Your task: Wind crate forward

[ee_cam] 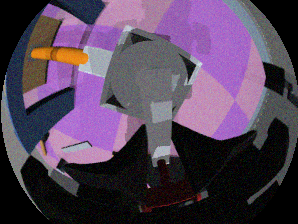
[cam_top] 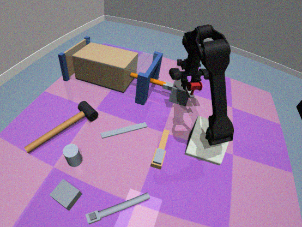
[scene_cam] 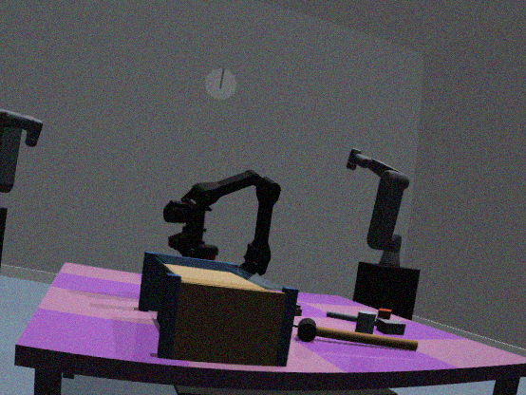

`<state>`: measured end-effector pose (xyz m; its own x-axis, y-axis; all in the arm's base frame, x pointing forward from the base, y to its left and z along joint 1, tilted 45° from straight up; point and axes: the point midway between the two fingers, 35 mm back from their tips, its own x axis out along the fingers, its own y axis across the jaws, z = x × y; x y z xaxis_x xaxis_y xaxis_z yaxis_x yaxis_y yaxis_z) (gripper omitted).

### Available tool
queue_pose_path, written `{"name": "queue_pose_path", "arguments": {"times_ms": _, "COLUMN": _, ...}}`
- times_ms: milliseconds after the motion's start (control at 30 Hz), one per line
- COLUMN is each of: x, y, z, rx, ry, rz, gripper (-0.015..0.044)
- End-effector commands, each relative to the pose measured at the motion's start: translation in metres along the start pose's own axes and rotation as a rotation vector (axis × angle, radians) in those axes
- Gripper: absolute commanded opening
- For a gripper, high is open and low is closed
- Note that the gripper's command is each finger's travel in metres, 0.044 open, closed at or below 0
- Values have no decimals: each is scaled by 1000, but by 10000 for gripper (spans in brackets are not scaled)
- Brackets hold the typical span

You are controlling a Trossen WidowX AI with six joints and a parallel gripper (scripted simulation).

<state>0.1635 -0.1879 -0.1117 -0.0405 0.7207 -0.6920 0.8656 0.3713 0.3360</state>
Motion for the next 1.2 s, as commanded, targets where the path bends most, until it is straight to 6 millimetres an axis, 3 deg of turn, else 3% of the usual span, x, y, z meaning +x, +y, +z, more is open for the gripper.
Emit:
{"name": "queue_pose_path", "arguments": {"times_ms": 0, "x": 1, "y": 0, "z": 0, "rx": -7, "ry": 0, "rz": 0, "gripper": 0}}
{"name": "queue_pose_path", "arguments": {"times_ms": 1167, "x": 6, "y": 14, "z": 2, "rx": 308, "ry": 8, "rz": 23, "gripper": 0}}
